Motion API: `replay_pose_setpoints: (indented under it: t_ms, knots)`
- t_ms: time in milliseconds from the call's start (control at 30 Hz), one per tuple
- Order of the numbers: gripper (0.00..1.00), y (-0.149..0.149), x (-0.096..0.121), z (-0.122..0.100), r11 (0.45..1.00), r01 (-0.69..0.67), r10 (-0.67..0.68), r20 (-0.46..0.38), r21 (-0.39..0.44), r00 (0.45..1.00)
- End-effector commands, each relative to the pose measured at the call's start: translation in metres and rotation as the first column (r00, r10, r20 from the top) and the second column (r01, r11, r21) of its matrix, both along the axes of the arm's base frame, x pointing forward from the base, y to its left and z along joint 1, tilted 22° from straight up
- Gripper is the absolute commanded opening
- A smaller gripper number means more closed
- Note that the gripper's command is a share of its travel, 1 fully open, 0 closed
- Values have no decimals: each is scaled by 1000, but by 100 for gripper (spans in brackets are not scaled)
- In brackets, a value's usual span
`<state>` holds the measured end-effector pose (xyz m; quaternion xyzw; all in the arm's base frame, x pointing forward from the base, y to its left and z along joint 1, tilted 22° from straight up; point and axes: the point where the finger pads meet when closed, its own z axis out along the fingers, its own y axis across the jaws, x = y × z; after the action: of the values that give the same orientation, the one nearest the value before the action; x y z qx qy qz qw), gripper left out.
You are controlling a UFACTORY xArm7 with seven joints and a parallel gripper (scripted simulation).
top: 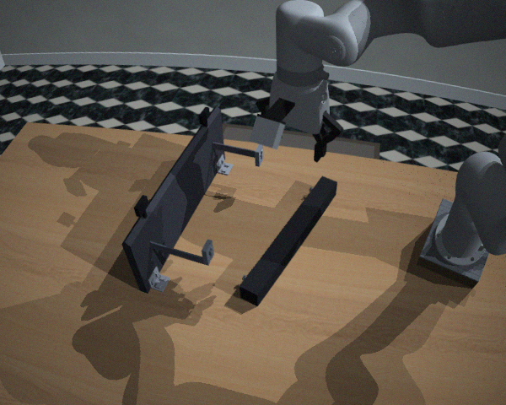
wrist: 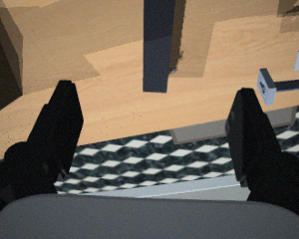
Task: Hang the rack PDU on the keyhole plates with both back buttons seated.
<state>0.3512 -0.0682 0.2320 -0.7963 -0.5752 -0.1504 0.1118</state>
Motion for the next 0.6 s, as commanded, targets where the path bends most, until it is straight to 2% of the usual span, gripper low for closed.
replay_pose_setpoints:
  t_ms: [0, 233, 467, 533, 567]
  knots:
    - [97, 0, 1, -1, 1000, 2, -2, 4, -1, 1000]
    - [97, 10, 5, -28, 1000, 2, -2, 4, -1, 1000]
    - [97, 26, 11, -70, 1000, 2, -2, 4, -1, 1000]
    - [97, 26, 11, -70, 1000, 2, -2, 4, -1, 1000]
    - [97, 29, 12, -77, 1000, 2, -2, 4, -1, 1000]
